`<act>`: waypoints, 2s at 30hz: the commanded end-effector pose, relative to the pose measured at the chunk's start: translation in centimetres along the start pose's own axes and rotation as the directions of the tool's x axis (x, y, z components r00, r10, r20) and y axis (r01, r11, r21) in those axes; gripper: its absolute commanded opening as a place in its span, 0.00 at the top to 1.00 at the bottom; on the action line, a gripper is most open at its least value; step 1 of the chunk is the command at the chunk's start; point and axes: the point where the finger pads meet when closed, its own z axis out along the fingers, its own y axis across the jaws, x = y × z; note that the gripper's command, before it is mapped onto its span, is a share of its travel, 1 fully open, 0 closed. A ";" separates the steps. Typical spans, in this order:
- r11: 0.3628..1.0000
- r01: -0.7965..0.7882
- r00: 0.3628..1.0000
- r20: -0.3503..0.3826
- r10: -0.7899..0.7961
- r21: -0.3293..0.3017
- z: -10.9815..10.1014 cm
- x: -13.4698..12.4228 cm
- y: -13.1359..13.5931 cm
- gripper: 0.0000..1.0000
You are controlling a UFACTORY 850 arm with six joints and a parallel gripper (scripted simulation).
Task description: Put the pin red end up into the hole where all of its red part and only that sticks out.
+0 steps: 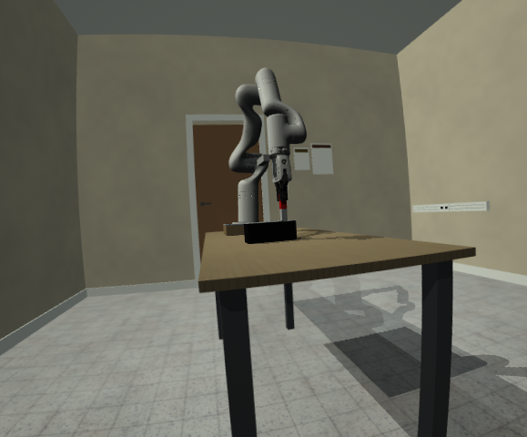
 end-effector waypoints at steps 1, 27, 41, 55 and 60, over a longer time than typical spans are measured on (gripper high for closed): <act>1.000 0.000 1.000 0.000 0.000 0.002 -0.1 0.0 -0.1 1.00; 1.000 0.000 1.000 0.000 0.000 0.002 0.3 -0.1 -0.1 1.00; 1.000 0.000 1.000 0.000 0.000 0.002 0.3 0.0 -0.1 1.00; 1.000 0.000 1.000 0.000 0.000 0.002 0.3 0.0 -0.1 1.00; 1.000 0.000 1.000 0.000 0.000 0.002 0.7 -0.1 -0.1 1.00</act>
